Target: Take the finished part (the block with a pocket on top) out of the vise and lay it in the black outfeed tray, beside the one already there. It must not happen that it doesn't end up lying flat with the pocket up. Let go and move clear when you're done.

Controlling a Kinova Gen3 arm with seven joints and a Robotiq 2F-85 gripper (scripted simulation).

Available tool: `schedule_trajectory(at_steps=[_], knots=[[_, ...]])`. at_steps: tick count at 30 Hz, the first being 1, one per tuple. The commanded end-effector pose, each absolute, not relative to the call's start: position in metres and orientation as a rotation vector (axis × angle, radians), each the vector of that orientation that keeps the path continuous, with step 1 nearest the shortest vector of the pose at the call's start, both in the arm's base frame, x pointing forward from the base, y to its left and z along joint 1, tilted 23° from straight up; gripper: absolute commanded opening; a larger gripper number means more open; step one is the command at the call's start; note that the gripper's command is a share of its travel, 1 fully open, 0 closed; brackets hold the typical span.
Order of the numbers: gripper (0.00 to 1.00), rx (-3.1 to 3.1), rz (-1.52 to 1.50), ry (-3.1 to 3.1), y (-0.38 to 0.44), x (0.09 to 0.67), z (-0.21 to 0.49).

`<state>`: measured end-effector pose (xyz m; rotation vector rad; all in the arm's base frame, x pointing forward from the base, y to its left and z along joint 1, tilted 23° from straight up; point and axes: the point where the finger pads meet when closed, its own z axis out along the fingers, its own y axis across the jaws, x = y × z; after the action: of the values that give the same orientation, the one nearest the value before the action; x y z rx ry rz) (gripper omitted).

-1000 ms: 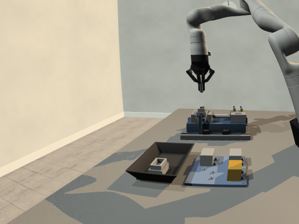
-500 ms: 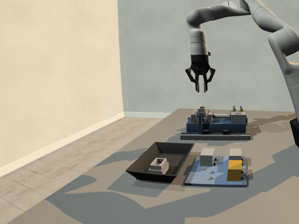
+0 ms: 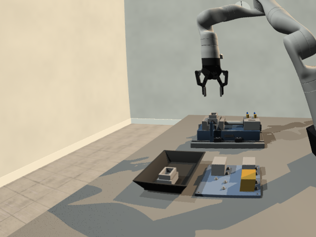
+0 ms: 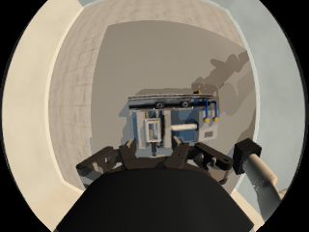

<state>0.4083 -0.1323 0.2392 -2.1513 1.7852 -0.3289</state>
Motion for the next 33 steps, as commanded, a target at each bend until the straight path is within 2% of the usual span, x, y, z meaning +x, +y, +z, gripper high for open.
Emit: schedule_trajectory(at_steps=[1, 33], knots=[[0.67, -2.151, -0.331, 1.785, -0.1324, 0.4084, 0.2397], [0.67, -2.152, -0.333, 1.787, -0.1317, 0.4122, 0.2312]])
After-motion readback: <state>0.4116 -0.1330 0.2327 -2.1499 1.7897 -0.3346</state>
